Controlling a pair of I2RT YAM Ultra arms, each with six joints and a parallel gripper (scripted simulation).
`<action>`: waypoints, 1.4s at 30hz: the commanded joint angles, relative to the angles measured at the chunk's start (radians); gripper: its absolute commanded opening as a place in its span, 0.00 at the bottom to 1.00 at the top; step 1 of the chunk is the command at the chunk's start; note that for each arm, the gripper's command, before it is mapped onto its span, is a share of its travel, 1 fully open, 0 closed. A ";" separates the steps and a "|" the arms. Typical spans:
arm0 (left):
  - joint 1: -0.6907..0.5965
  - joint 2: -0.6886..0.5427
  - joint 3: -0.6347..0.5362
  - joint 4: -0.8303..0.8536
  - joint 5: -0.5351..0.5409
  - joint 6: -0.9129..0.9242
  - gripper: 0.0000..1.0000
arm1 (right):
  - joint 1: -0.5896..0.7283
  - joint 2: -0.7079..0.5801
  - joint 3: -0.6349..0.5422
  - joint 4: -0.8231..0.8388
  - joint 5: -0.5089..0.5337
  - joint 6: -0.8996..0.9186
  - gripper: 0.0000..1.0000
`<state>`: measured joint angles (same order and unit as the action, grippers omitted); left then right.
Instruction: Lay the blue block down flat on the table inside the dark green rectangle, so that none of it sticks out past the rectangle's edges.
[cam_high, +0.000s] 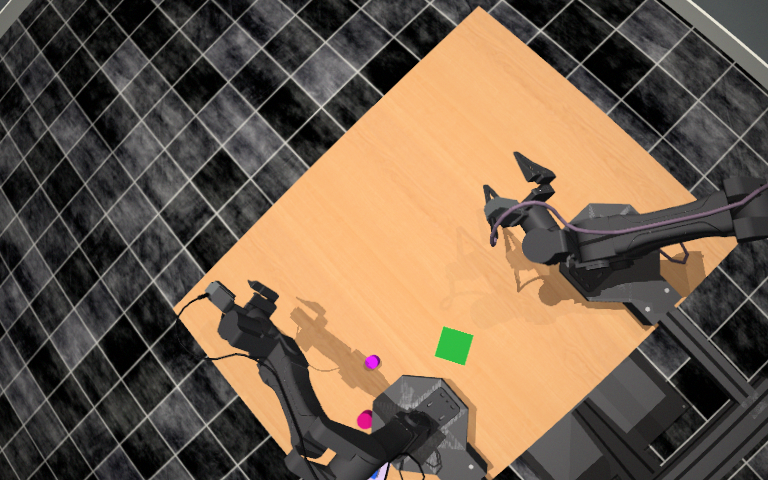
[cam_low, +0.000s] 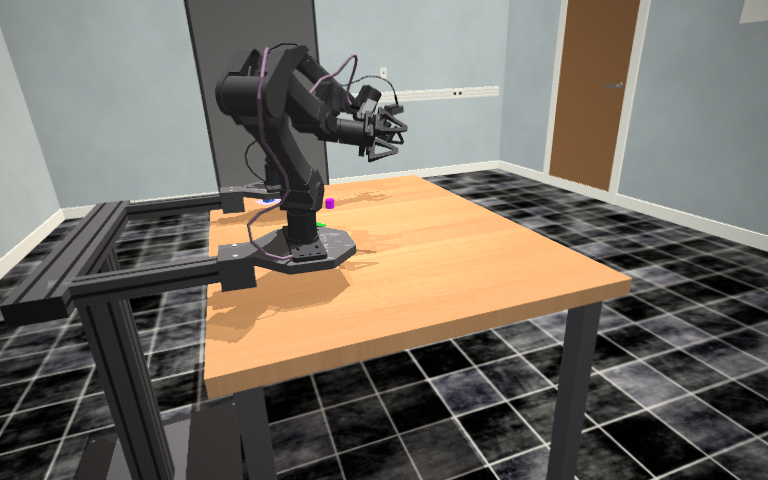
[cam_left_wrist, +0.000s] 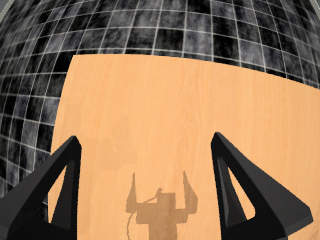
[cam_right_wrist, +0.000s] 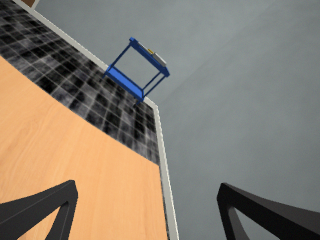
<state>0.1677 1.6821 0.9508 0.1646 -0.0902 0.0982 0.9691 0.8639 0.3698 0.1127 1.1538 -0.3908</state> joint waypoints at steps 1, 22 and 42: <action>0.000 -0.009 0.008 -0.004 0.000 -0.001 1.00 | 0.001 -0.008 0.019 0.015 0.007 0.005 1.00; -0.005 -0.020 -0.014 0.022 -0.040 -0.034 1.00 | 0.025 0.013 0.026 -0.035 -0.086 0.041 1.00; -0.085 -0.198 -0.257 -0.022 -0.404 -0.362 1.00 | 0.381 0.369 0.400 -0.177 -0.744 0.284 1.00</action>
<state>0.1005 1.5246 0.7277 0.1757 -0.3943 -0.1699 1.3132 1.1973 0.6937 -0.0494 0.5503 -0.1635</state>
